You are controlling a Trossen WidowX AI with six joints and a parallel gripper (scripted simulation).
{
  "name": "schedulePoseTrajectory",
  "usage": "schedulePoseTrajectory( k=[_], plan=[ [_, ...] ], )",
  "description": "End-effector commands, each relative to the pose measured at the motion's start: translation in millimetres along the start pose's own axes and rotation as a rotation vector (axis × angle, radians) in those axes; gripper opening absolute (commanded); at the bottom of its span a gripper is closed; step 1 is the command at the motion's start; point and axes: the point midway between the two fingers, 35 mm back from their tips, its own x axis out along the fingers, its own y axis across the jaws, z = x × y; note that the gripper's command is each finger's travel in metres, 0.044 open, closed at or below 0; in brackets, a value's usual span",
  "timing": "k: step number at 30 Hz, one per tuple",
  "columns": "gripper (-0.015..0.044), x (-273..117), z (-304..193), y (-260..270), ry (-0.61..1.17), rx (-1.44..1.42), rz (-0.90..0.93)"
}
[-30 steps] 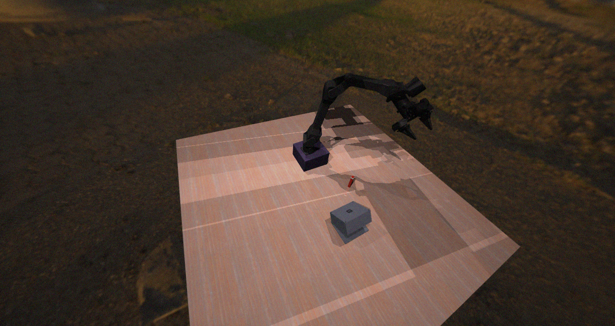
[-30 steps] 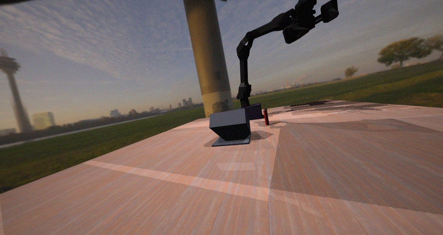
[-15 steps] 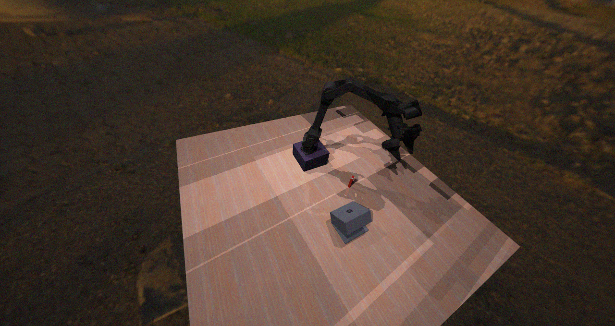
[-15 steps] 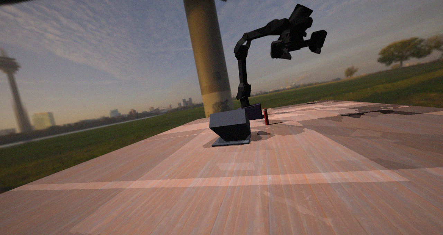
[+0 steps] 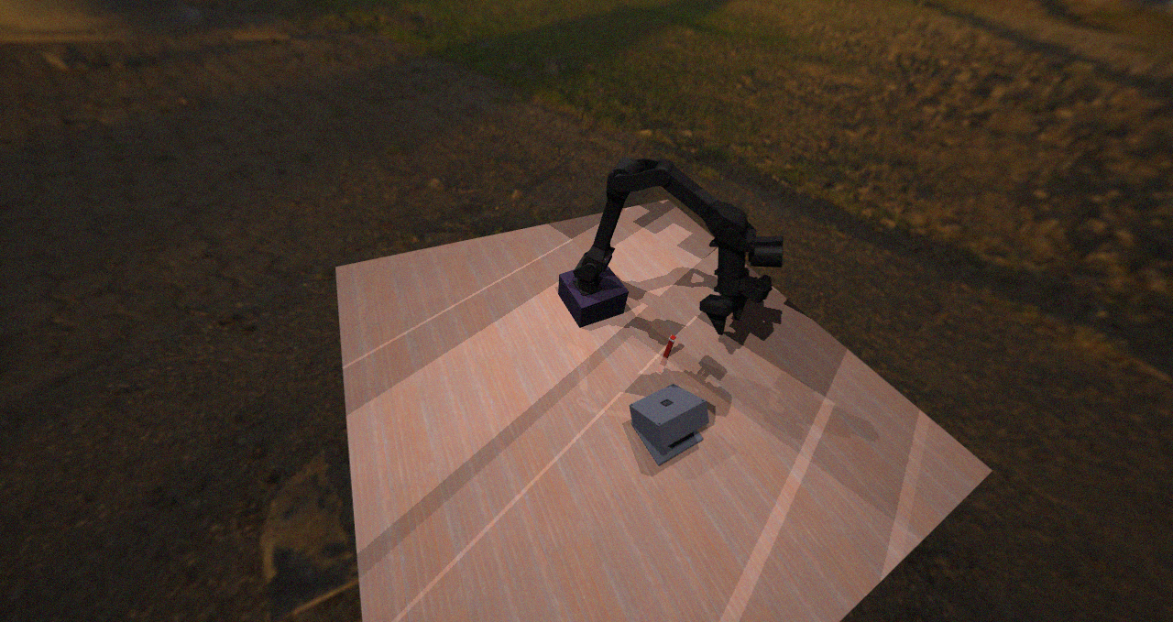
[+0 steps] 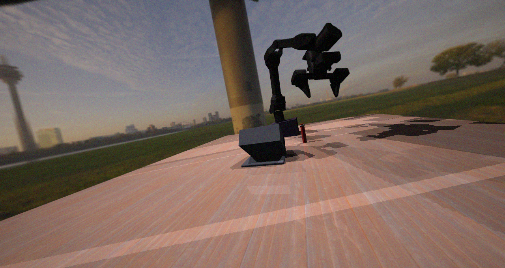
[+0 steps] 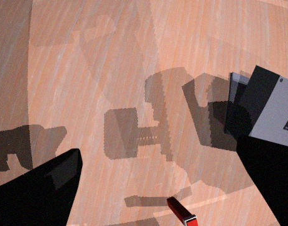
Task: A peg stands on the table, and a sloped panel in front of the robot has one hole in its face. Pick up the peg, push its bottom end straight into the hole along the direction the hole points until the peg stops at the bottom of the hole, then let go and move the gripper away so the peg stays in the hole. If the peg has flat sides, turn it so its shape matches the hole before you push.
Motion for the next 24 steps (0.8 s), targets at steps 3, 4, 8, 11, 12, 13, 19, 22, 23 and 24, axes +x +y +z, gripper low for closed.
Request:
schedulePoseTrajectory(
  k=[3,4,8,11,12,13,19,22,23,24],
  plan=[
    [0.0440,16,-36,-20,0.143,-0.068,0.042],
    [0.0440,18,-42,-23,0.165,-0.077,0.050],
    [0.0440,25,-65,-33,0.251,-0.109,0.087],
    [0.0440,29,-83,-40,0.314,-0.129,0.121],
    [0.0440,30,-89,-42,0.334,-0.135,0.133],
    [0.0440,30,-95,-44,0.354,-0.140,0.145],
    [0.0440,32,-109,-48,0.402,-0.152,0.179],
    [0.0440,32,-109,-48,0.402,-0.152,0.179],
    [0.0440,33,-109,-48,0.402,-0.152,0.179],
    [0.0440,33,-110,-48,0.402,-0.152,0.179]
  ],
)
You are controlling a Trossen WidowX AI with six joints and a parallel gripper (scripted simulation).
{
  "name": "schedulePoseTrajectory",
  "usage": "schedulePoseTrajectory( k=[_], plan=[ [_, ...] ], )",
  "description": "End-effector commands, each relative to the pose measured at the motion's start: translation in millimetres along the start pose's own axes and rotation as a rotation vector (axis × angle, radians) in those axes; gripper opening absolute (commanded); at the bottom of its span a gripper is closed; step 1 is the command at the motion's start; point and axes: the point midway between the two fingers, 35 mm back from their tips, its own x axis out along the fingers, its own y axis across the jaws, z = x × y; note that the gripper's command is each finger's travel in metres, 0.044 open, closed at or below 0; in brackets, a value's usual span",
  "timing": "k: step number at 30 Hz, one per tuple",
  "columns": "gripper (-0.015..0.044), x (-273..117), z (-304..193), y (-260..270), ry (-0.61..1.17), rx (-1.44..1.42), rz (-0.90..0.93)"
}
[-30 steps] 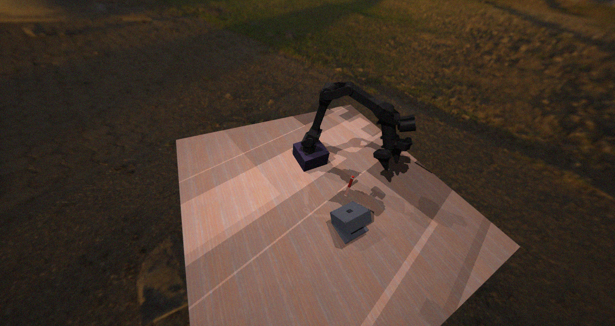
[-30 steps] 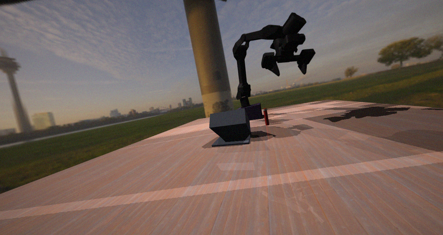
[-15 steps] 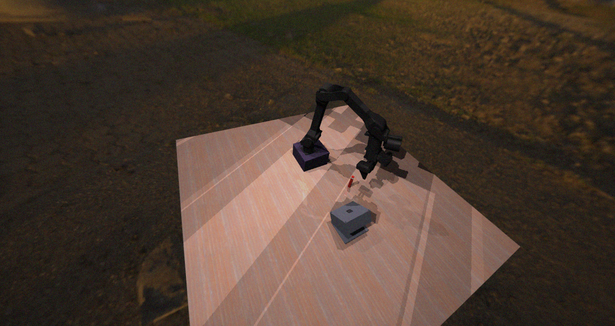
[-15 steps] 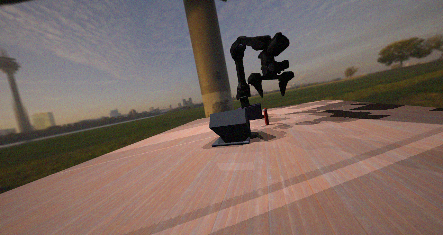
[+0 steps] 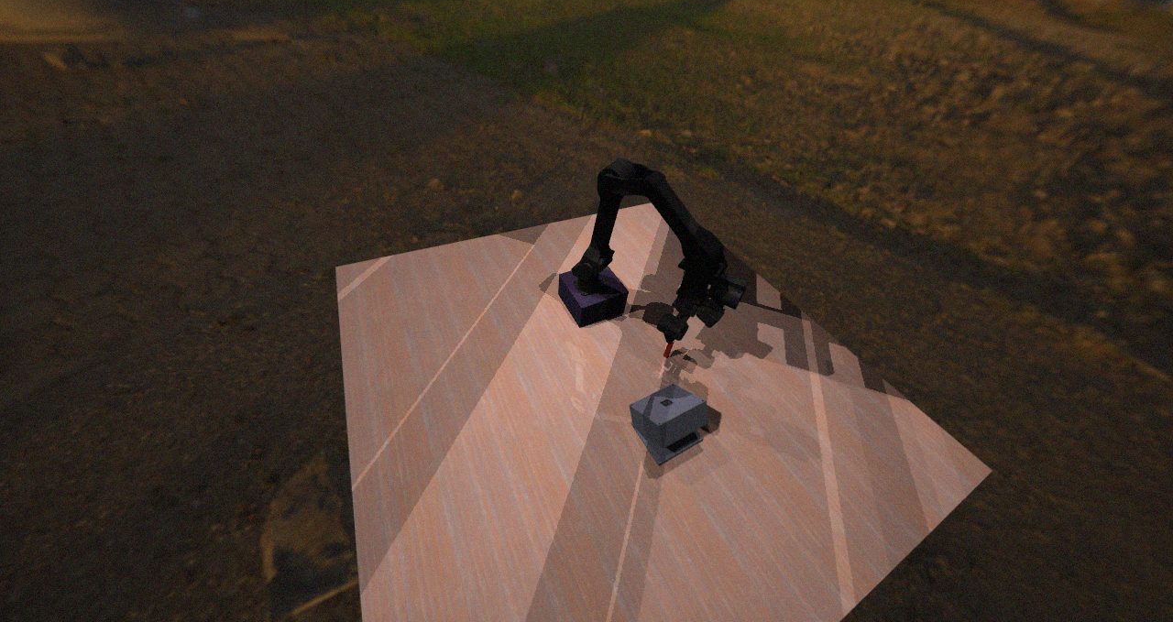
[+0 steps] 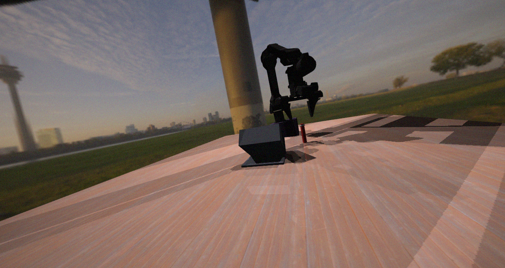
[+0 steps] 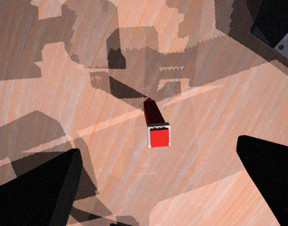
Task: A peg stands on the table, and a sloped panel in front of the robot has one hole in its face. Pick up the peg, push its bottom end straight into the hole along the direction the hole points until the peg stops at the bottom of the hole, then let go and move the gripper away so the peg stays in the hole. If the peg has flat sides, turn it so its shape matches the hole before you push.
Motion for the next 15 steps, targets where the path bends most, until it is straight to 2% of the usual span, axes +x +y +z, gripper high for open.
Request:
schedulePoseTrajectory(
  k=[1,15],
  plan=[
    [0.0440,3,-3,0,0.008,-0.005,0.009],
    [0.0440,26,-1,-1,0.008,-0.005,0.009]
  ],
)
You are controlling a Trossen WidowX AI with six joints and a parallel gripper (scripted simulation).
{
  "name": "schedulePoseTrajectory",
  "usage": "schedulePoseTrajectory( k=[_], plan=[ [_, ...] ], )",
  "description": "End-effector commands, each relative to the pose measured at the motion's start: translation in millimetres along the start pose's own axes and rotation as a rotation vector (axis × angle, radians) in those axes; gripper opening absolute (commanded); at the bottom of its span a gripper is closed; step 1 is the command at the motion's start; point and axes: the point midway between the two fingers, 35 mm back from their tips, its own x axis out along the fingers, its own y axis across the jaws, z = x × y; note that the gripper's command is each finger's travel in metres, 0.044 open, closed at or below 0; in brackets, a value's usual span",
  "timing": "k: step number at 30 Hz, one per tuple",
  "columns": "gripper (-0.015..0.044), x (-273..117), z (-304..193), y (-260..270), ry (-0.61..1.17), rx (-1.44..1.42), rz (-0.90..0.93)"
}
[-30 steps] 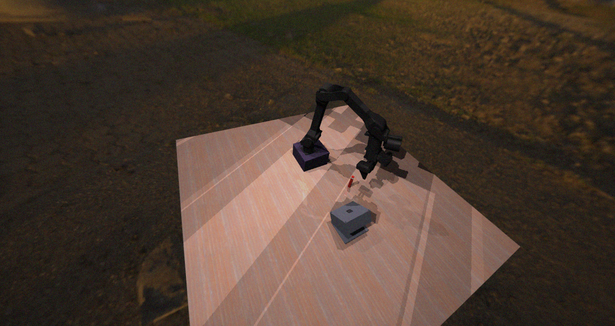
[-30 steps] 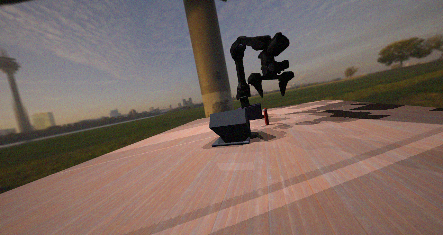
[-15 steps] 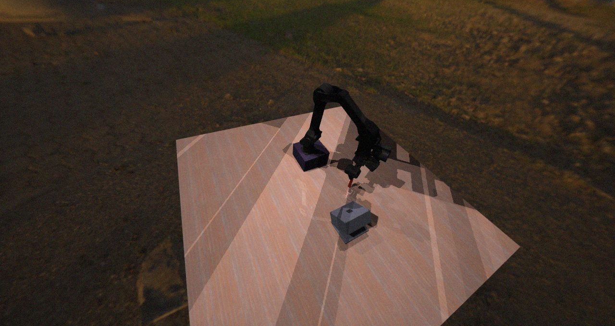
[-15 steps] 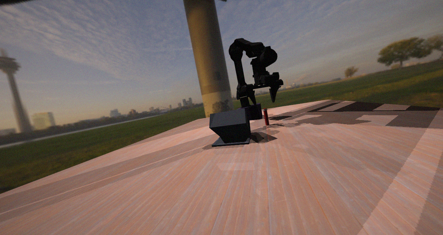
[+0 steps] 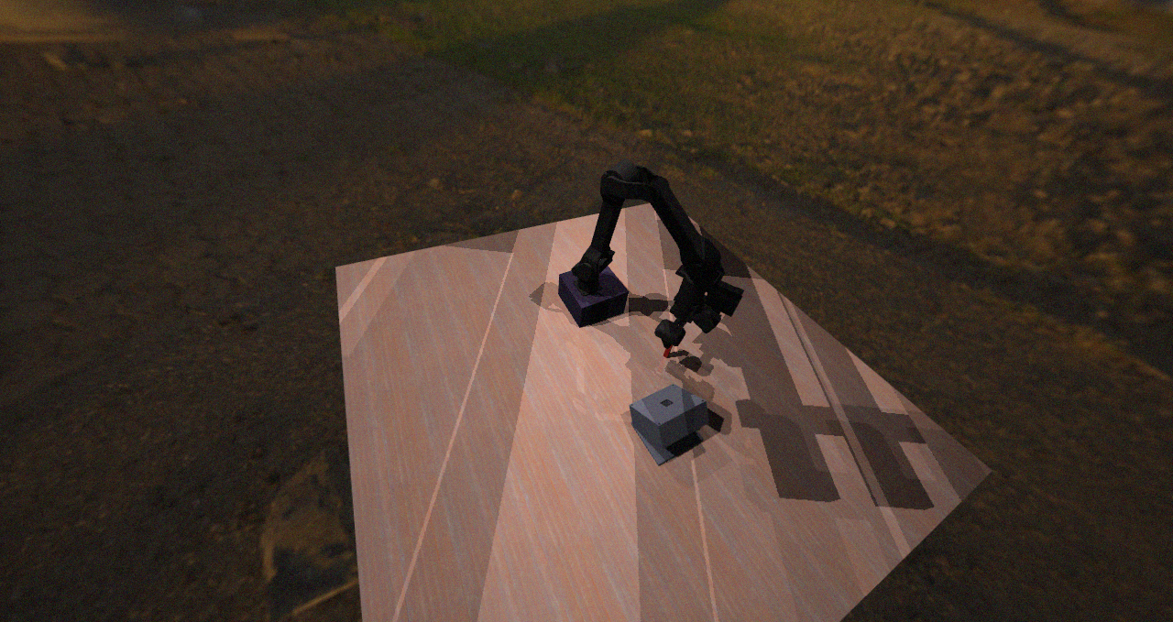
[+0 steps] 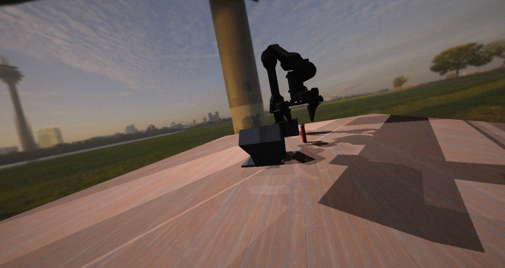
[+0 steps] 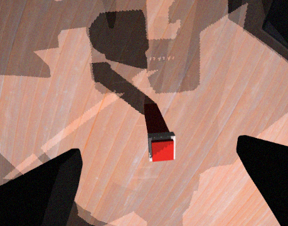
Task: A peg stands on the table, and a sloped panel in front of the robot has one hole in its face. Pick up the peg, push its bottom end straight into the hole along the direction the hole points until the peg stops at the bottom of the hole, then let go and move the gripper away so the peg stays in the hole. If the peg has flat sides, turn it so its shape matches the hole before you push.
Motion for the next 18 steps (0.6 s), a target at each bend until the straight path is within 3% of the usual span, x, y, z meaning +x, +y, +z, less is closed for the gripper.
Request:
schedulePoseTrajectory(
  k=[1,18],
  plan=[
    [0.0440,8,0,0,0.000,-0.003,0.004],
    [0.0440,35,-1,0,0.000,-0.003,0.003]
  ],
)
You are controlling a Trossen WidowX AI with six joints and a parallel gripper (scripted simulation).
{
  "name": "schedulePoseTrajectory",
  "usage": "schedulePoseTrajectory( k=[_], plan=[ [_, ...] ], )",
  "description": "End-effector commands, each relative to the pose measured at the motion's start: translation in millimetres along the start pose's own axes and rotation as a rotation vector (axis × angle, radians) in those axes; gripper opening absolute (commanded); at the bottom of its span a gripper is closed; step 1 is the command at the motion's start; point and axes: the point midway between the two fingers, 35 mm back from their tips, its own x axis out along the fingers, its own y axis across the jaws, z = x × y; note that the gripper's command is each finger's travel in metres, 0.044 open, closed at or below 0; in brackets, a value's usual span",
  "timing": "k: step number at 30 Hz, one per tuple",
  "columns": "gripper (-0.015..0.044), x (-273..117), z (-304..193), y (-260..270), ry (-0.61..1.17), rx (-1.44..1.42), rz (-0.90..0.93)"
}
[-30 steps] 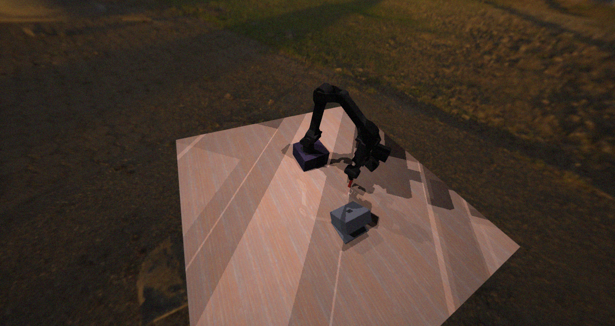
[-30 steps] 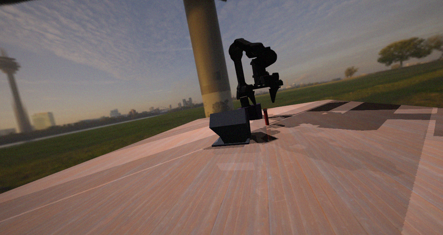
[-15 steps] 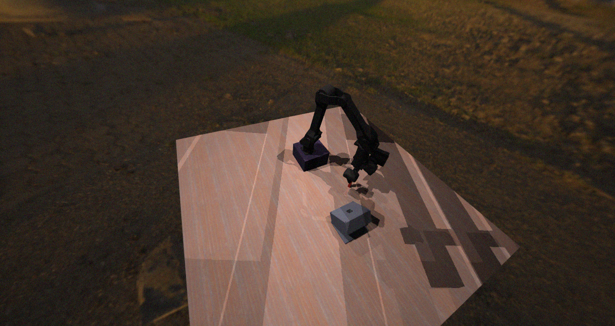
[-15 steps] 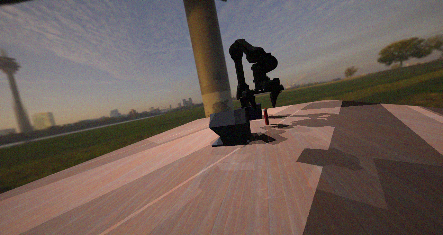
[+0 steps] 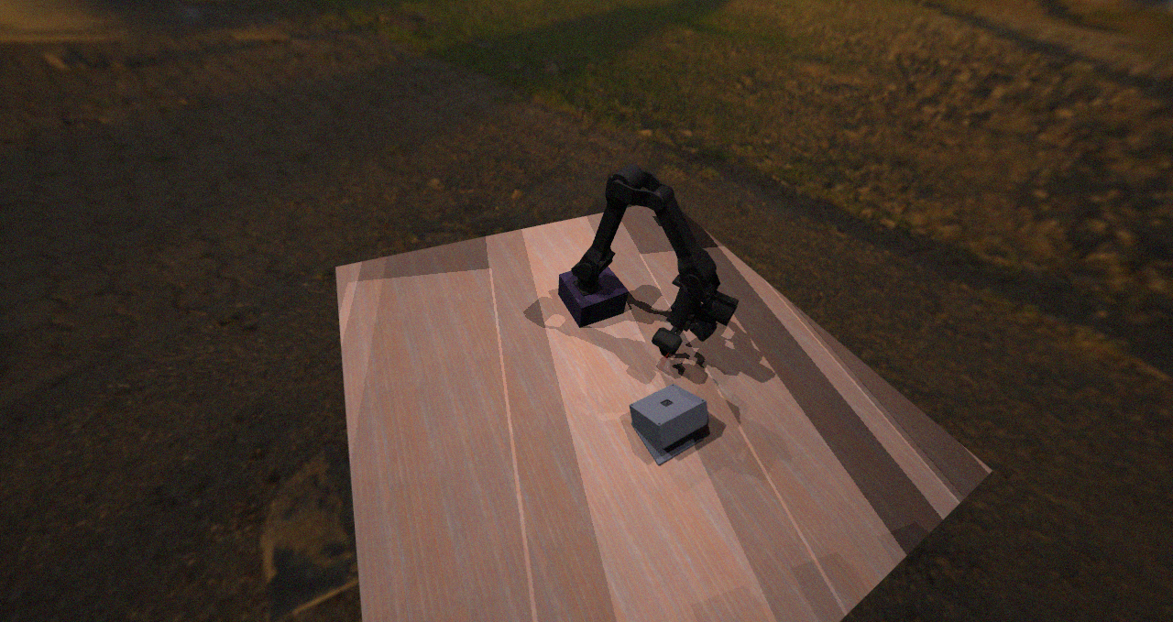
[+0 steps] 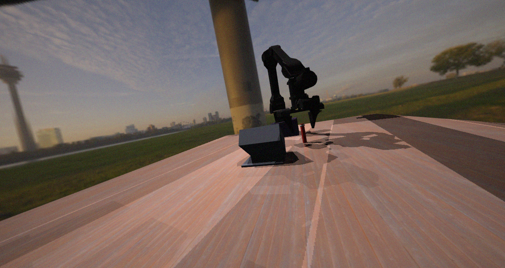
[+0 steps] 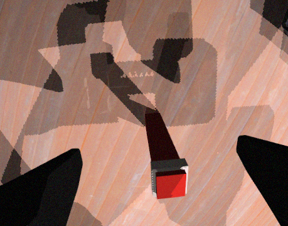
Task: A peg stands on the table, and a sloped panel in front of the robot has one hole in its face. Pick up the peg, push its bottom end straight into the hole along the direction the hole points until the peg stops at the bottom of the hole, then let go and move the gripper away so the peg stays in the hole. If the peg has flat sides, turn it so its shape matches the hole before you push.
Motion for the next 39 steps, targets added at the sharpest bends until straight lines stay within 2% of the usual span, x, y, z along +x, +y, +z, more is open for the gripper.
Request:
schedulePoseTrajectory(
  k=[1,8,24,27,33,39],
  plan=[
    [0.0440,8,-1,0,0.000,-0.003,0.003],
    [0.0440,15,-1,0,0.000,-0.003,0.003],
    [0.0020,12,-1,0,0.002,0.000,0.000],
    [0.0000,12,-1,0,0.002,0.000,0.000],
    [0.0000,11,-1,0,0.002,0.000,0.000],
    [0.0000,-10,1,0,0.001,-0.001,0.001]
  ],
)
